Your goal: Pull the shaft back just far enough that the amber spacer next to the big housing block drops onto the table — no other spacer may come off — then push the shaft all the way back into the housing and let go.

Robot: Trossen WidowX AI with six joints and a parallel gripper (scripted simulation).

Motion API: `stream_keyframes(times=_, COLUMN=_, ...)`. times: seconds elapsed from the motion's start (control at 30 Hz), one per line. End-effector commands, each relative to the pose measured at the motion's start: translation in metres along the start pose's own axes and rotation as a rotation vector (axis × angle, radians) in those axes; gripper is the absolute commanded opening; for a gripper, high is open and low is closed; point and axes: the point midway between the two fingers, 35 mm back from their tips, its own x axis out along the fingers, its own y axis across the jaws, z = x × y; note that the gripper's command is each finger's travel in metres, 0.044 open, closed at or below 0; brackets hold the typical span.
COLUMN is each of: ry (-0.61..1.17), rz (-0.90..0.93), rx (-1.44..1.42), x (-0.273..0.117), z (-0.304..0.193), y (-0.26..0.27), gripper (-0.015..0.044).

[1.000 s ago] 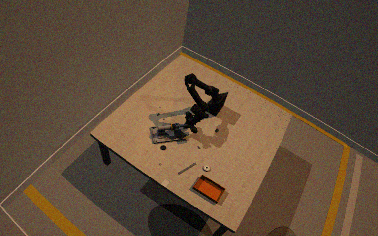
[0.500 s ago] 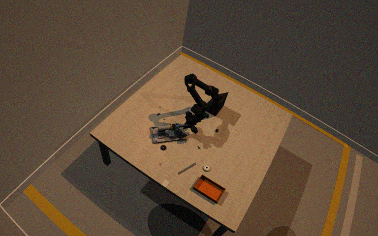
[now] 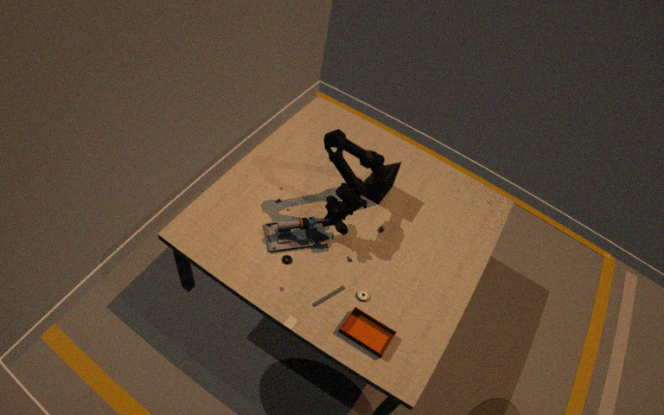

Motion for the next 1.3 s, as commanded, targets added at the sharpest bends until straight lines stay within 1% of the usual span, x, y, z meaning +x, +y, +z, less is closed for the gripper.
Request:
stream_keyframes(times=0.0, ry=0.0, rz=-0.002, rx=0.005, x=-0.0007, z=-0.0006, y=-0.0003, gripper=0.0)
stream_keyframes(times=1.27, ry=0.001, rz=-0.002, rx=0.005, x=-0.0037, z=-0.0036, y=-0.0002, gripper=0.0)
